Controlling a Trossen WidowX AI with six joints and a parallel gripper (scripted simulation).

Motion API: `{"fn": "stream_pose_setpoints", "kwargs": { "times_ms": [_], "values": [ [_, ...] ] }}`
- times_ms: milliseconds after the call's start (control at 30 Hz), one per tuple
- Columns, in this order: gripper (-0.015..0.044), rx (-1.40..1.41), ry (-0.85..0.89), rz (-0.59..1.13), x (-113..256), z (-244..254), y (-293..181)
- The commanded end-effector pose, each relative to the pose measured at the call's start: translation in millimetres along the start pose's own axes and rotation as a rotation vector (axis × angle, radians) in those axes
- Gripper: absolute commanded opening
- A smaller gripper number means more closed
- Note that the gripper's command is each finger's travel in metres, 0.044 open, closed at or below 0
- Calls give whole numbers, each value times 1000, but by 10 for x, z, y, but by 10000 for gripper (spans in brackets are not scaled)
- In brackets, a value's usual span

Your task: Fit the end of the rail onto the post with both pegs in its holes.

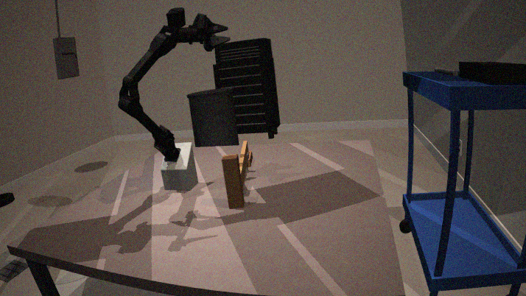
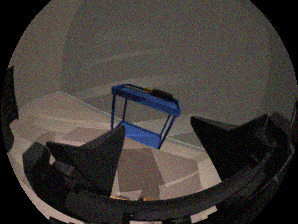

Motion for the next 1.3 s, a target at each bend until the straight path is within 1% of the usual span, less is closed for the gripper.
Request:
{"fn": "stream_pose_setpoints", "kwargs": {
  "times_ms": [0, 33, 200, 267, 433, 567, 767, 867, 1000, 1067, 1267],
  "values": [
    [426, 8, 2, 6, -19, 16, -14],
    [440, 32, 8, 24, -75, 62, -58],
    [440, 255, 92, 205, -581, 490, -583],
    [440, 328, 131, 268, -731, 626, -799],
    [440, 525, 276, 453, -1074, 1014, -1519],
    [440, 663, 426, 598, -1217, 1293, -2162],
    [440, 828, 702, 798, -1185, 1610, -3154],
    [440, 888, 863, 884, -1058, 1738, -3627],
    [440, 937, 1089, 973, -799, 1885, -4170],
    [440, 943, 1129, 986, -745, 1908, -4254],
    [440, 943, 1129, 986, -746, 1909, -4257]
  ]
}}
Point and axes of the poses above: the point midway between the two fingers, 35 mm back from their tips, its own x axis back along the fingers, its own z axis across the jaws, y = z × x, the point moved 1 cm from there along x, back along the fingers, and after that the axes turned 7 degrees about -x, right-handed, at the moved point
